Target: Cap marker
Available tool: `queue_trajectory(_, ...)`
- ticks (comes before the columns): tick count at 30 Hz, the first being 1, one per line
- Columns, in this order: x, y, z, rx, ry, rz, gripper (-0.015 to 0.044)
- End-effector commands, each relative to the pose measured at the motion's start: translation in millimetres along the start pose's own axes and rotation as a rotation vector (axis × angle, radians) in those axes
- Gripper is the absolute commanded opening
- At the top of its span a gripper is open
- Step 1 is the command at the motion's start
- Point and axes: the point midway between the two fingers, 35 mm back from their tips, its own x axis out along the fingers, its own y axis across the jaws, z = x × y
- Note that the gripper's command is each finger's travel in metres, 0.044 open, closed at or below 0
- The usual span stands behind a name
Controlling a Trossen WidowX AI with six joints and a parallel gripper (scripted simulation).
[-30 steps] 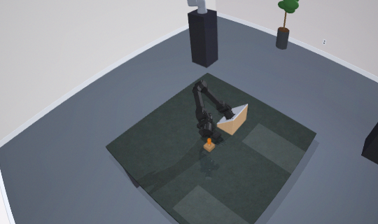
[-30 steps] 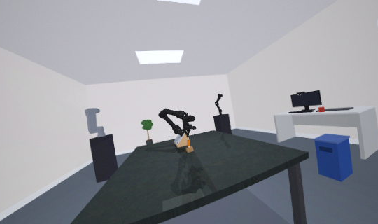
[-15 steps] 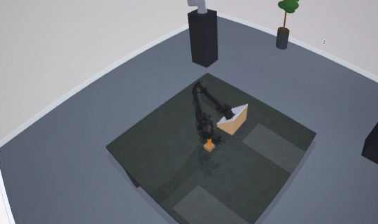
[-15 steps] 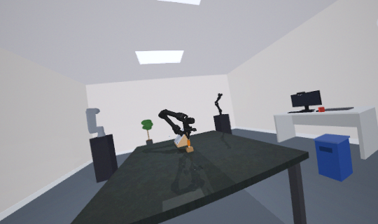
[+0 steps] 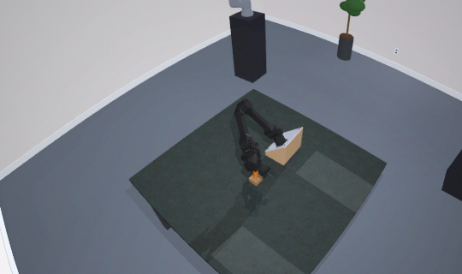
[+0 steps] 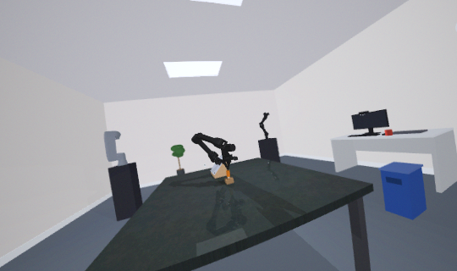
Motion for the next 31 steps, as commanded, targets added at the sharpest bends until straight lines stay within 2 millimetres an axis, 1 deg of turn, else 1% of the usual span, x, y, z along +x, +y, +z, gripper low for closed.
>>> queue_trajectory(1, -3, 0, 1, 0.001, -0.001, 0.001, 0.0000)
queue_trajectory(2, -10, 1, 2, 0.001, -0.001, 0.002, 0.0000)
queue_trajectory(3, -22, 2, 3, 0.000, -0.001, 0.004, 0.0000)
queue_trajectory(6, -68, 3, 3, -0.001, 0.001, 0.006, 0.0000)
queue_trajectory(7, -80, 2, 2, -0.001, 0.001, 0.005, 0.0000)
queue_trajectory(8, -88, 1, 1, -0.001, 0.001, 0.004, 0.0000)
queue_trajectory(9, -90, 1, 0, -0.001, 0.002, 0.003, 0.0000)
queue_trajectory(14, -90, 1, 0, -0.001, 0.002, 0.003, 0.0000)
queue_trajectory(31, -90, 1, 0, -0.001, 0.002, 0.003, 0.0440)
